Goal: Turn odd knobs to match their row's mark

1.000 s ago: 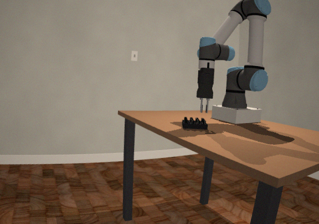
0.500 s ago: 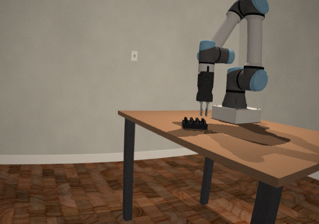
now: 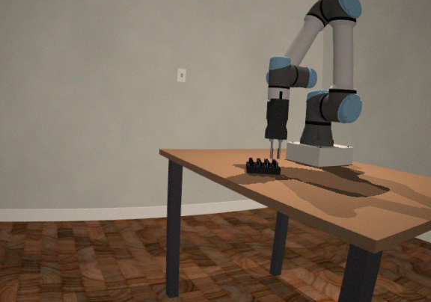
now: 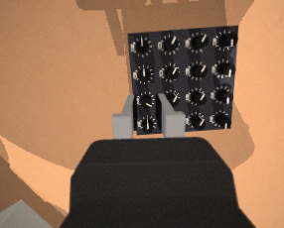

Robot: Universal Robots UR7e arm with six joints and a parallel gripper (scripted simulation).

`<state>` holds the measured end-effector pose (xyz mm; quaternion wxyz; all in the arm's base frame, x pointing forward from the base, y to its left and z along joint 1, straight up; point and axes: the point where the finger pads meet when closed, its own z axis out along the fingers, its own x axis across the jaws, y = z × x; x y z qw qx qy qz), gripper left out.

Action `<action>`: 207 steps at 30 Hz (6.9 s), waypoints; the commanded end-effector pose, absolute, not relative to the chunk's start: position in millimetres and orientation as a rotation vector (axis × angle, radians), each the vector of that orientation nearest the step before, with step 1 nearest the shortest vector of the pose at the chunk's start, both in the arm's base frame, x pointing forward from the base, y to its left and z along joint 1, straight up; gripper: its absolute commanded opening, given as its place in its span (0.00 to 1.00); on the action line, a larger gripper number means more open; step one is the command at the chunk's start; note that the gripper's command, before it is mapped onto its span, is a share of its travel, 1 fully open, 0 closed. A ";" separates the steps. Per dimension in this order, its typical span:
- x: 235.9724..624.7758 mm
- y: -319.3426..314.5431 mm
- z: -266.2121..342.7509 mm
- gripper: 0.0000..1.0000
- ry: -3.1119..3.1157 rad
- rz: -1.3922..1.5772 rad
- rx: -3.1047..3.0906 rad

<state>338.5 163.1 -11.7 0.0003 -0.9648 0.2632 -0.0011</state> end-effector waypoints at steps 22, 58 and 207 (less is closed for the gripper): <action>338.9 163.1 -11.9 0.46 0.826 -0.006 -3.030; 339.0 163.1 -23.3 0.46 0.826 -0.006 -3.030; 339.0 163.1 -25.9 0.30 -0.287 -0.006 -3.129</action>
